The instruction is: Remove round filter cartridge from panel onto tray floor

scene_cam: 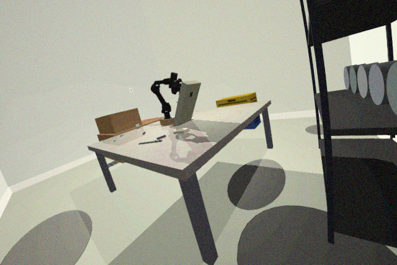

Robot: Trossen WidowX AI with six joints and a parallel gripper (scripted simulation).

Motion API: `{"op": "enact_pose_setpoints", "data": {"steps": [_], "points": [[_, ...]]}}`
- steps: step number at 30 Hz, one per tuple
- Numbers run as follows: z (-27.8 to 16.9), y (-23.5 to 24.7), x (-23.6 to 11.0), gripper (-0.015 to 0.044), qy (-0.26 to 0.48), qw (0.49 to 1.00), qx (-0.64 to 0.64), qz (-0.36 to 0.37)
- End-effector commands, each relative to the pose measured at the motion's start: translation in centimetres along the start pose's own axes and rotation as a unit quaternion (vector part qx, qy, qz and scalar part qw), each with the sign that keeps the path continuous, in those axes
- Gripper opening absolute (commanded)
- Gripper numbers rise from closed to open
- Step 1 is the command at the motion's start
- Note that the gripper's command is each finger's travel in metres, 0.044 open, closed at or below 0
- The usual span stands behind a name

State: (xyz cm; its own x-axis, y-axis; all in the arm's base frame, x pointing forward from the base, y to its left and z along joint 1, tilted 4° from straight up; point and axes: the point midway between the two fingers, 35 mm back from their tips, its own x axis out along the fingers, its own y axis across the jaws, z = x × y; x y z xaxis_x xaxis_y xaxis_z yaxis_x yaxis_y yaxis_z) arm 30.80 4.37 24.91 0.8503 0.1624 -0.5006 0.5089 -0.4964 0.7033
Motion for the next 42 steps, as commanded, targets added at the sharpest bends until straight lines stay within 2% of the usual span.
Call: {"op": "enact_pose_setpoints", "data": {"steps": [1,12,21,22,25,42], "points": [[0.07,0.01,0.4,0.009,-0.002,1.0,0.002,0.0],[0.07,0.02,0.68,0.009,-0.002,1.0,0.002,0.0],[0.0,0.01,0.28,0.003,0.0,1.0,0.0,0.001],[0.0,0.01,0.28,0.0004,0.0,1.0,0.0,0.001],[0.01,0.01,0.3,0.0,0.0,1.0,-0.003,0.001],[0.07,0.02,0.68,0.0,-0.002,0.964,-0.267,0.0]]}}
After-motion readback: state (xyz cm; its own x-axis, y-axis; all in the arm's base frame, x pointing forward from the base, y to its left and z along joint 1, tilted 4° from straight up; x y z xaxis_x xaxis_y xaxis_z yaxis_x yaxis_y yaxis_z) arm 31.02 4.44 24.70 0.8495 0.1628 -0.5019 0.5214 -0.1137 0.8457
